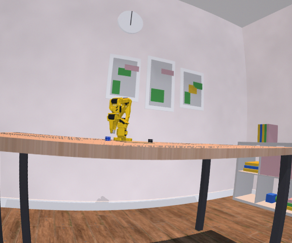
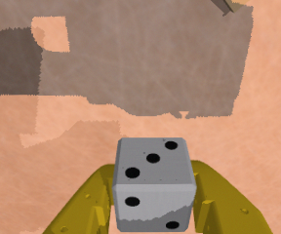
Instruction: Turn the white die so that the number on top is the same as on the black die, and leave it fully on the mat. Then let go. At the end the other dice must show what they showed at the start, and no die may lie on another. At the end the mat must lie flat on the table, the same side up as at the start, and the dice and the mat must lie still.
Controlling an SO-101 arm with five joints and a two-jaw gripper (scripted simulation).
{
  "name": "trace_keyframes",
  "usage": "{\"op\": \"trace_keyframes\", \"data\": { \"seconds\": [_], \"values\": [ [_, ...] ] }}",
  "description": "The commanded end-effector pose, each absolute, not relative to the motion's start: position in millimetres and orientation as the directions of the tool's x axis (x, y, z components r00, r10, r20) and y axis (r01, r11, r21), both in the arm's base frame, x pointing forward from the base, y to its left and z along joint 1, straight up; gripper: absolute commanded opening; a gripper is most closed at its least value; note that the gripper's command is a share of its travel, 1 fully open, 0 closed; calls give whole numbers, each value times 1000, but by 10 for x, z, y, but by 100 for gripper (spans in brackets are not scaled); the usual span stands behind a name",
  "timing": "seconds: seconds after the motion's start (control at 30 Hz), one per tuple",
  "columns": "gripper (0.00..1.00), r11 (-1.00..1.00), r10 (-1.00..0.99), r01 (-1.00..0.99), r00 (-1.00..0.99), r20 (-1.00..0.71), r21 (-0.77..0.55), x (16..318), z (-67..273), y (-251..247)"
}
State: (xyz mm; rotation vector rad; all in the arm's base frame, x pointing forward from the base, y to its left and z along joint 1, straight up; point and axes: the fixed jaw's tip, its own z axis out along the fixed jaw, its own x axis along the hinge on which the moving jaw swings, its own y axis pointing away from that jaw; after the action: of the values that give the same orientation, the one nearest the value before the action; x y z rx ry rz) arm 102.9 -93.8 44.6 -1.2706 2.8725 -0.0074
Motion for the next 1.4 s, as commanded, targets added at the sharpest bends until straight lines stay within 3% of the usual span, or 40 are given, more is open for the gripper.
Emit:
{"op": "trace_keyframes", "data": {
  "seconds": [0.0, 1.37],
  "values": [
    [0, 672, -740, -739, -673, 0, -49, 1070, 490, -980],
    [0, 672, -740, -739, -673, 0, -49, 1076, 325, -985]
  ]
}}
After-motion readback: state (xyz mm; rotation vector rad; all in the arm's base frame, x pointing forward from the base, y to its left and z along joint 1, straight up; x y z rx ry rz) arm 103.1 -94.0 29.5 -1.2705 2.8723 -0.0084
